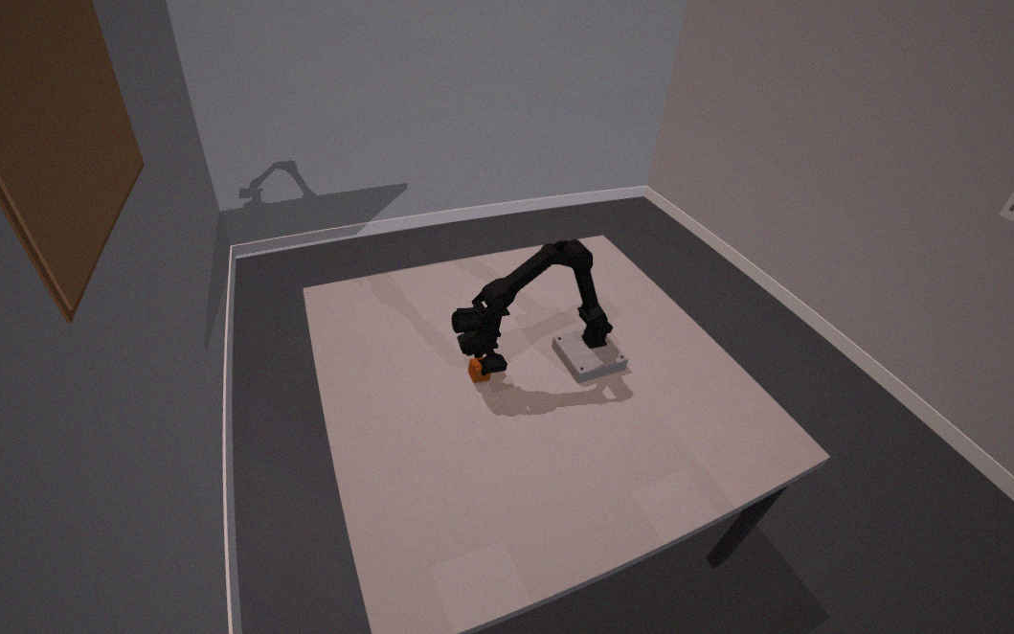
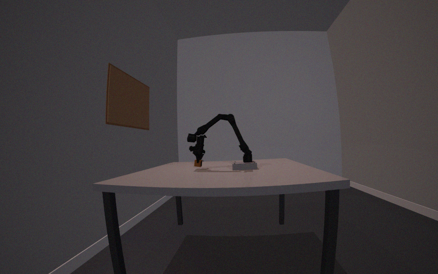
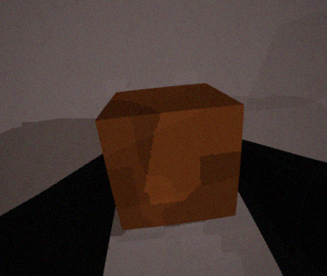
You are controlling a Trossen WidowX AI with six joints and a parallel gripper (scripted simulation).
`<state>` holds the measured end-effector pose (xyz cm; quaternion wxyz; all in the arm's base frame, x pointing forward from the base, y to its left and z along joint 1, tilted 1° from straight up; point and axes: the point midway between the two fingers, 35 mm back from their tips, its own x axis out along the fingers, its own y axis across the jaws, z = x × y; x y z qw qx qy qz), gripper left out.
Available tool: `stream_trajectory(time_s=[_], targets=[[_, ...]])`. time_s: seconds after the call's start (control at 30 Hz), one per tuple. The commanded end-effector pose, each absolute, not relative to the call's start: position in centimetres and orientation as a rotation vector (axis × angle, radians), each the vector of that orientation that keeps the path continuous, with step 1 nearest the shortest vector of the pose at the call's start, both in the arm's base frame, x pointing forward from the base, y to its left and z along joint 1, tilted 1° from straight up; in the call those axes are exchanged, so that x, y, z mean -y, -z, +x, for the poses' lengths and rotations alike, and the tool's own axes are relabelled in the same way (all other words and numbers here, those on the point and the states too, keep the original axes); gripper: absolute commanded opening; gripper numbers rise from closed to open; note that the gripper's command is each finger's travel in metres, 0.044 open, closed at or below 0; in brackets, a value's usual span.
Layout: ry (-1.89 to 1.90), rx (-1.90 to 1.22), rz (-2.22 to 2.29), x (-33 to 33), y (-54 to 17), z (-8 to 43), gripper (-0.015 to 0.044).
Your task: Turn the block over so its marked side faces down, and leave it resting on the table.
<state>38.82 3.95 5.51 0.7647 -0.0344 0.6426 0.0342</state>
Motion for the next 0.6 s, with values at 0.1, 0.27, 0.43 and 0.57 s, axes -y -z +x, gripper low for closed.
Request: stream_trajectory(time_s=[0.1,0.27,0.43,0.57], targets=[[-0.075,-1.294,-0.069,-3.95,-5.44,38.89,0.0],[-0.077,-1.222,-0.066,-3.94,-5.35,38.82,0.0],[-0.078,-1.15,-0.062,-3.92,-5.33,38.66,0.0],[-0.08,-1.093,-0.06,-3.91,-5.36,38.47,0.0]])
